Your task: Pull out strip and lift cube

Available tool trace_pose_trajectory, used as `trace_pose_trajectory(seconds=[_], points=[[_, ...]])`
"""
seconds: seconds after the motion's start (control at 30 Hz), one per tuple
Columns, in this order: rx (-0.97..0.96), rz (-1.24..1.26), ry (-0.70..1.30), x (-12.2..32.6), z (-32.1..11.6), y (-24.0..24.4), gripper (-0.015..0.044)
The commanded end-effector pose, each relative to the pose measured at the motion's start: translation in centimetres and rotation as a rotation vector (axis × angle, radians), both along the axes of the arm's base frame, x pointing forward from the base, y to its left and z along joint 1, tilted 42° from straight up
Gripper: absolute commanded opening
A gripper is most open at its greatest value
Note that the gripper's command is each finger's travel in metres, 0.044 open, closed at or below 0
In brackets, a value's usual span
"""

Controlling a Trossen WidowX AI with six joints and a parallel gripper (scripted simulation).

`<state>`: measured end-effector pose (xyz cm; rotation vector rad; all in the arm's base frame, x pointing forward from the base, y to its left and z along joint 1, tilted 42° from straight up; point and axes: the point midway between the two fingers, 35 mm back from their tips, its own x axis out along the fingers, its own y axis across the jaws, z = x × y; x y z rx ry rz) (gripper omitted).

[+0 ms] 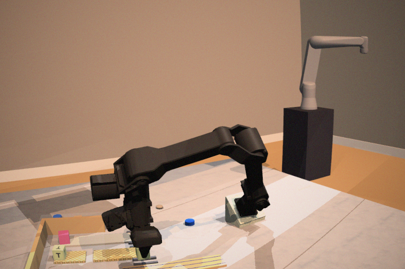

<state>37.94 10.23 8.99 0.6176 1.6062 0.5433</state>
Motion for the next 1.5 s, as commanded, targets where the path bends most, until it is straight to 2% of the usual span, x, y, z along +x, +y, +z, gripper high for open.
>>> trace_pose_trajectory(seconds=[0.0,0.2,0.93,1.47], points=[[-0.004,-0.001,-0.006,-1.3,0.6,-1.1,0.0000],[-0.004,-0.001,-0.006,-1.8,0.5,-1.3,0.0000],[-0.005,-0.001,-0.001,-9.1,-1.0,-3.7,0.0000],[-0.007,-0.001,-0.001,-8.8,1.7,-6.1,0.0000]])
